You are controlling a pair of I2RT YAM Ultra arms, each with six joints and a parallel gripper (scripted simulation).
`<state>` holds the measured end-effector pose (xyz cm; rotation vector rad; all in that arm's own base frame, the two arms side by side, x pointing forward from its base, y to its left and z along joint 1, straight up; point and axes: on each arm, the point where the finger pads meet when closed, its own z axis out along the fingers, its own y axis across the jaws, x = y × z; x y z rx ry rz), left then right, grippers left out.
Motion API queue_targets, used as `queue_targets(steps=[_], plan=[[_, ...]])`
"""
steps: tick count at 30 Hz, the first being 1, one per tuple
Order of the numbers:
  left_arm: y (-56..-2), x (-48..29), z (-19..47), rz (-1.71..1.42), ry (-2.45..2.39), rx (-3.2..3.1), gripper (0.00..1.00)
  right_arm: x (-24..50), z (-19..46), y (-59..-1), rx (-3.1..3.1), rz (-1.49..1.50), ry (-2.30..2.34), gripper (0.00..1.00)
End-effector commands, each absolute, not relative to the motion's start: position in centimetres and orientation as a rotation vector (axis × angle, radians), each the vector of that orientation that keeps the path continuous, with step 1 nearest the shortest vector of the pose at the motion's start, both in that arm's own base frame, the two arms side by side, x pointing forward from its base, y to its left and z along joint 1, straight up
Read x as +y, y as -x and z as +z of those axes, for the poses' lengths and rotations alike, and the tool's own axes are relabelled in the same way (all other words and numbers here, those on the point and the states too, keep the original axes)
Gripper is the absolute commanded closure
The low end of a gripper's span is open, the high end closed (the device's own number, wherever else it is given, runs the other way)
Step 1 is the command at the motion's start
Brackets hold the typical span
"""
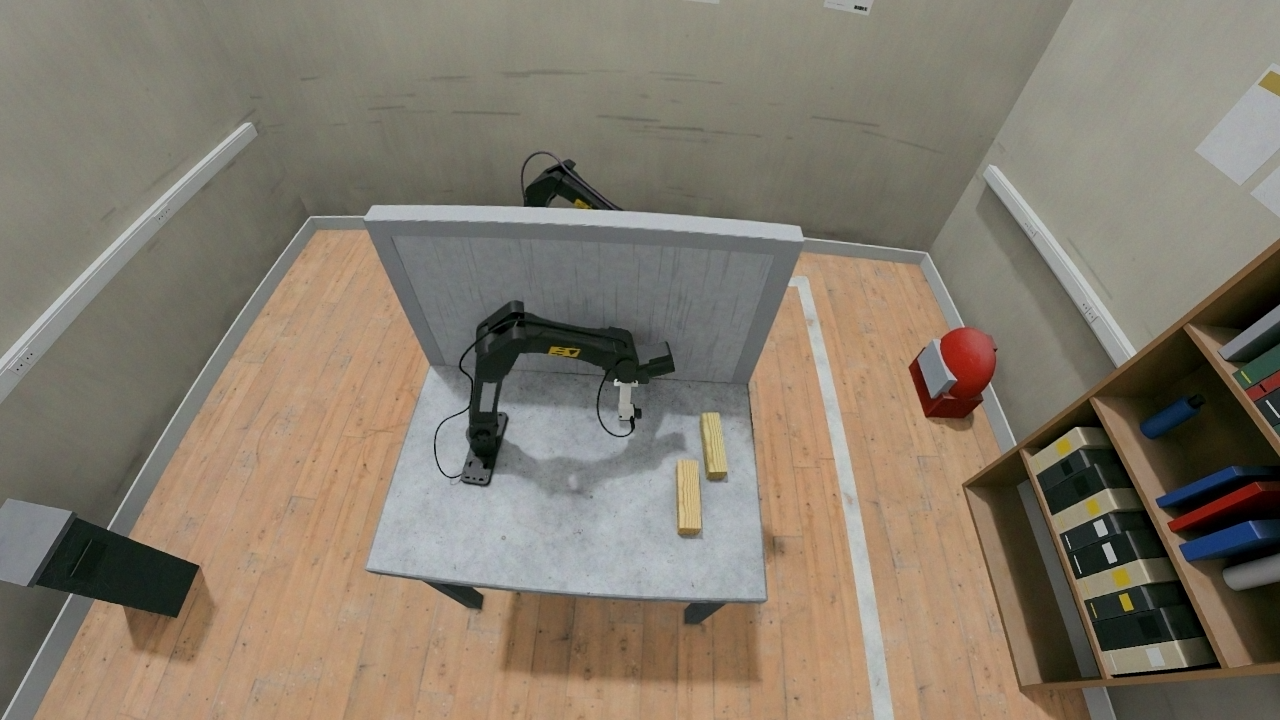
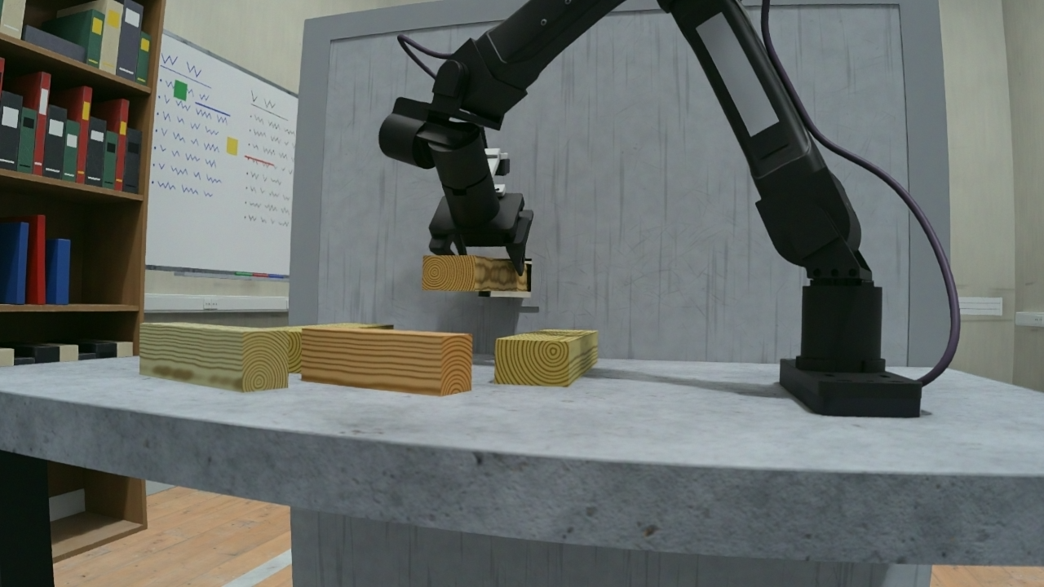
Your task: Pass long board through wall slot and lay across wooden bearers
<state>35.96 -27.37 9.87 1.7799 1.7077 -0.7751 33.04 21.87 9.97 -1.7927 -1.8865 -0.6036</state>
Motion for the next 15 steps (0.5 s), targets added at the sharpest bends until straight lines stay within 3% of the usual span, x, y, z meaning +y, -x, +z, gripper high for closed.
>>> queue_targets(steps=[1, 14, 15], plan=[[-35.6, -28.1, 9.3, -0.787, -1.781, 1.713, 0.25, 23.6, 14.6, -34.6, -1.862, -0.809, 1.689, 1.0], [-35.7, -29.1, 9.4, -0.785, -1.775, 1.688, 0.25, 23.6, 14.6, -34.6, -1.862, -0.809, 1.689, 1.0], [-36.1, -27.6, 10.1, -0.776, -1.753, 1.703, 1.0, 23.6, 14.6, -34.6, -1.862, -0.809, 1.689, 1.0]])
